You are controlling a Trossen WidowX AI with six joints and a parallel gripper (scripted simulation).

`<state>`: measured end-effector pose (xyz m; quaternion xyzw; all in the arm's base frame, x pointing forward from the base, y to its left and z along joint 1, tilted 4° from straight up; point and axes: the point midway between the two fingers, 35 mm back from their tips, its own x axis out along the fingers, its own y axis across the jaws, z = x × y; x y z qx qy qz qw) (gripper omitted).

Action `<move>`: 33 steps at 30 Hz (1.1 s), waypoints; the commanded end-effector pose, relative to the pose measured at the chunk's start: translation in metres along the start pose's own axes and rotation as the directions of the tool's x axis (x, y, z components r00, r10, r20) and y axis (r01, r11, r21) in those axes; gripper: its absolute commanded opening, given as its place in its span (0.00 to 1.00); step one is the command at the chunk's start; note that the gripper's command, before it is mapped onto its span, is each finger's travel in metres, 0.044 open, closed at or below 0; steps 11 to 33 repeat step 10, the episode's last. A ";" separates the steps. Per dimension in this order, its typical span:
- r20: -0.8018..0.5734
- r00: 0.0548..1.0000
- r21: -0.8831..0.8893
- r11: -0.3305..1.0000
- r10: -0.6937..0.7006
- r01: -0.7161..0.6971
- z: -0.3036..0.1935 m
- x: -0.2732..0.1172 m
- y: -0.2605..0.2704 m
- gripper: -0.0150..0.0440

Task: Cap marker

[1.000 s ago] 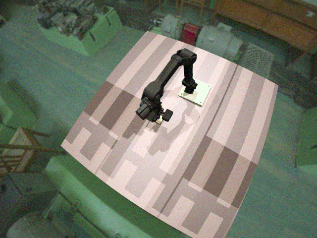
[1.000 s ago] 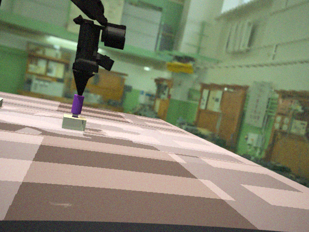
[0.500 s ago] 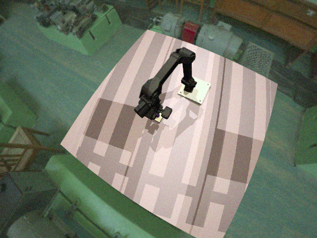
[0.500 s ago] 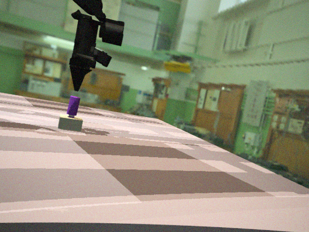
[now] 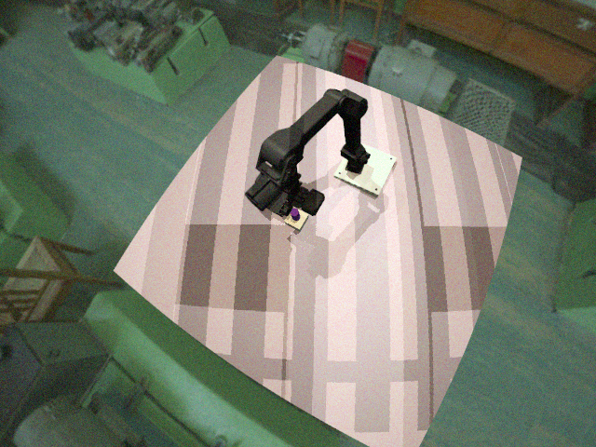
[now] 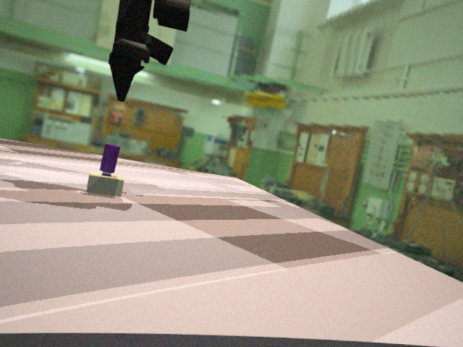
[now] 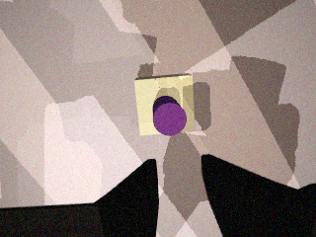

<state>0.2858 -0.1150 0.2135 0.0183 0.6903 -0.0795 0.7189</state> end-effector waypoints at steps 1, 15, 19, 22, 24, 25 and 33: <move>0.001 1.000 0.005 1.000 -0.001 0.001 0.000 -0.002 0.000 0.61; 0.001 1.000 0.005 1.000 -0.001 0.001 0.000 -0.002 0.000 1.00; 0.001 1.000 0.005 1.000 -0.001 0.001 0.000 -0.002 0.000 1.00; 0.001 1.000 0.005 1.000 -0.001 0.001 0.000 -0.002 0.000 1.00; 0.001 1.000 0.005 1.000 -0.001 0.001 0.000 -0.002 0.000 1.00; 0.001 1.000 0.005 1.000 -0.001 0.001 0.000 -0.002 0.000 1.00; 0.001 1.000 0.005 1.000 -0.001 0.001 0.000 -0.002 0.000 1.00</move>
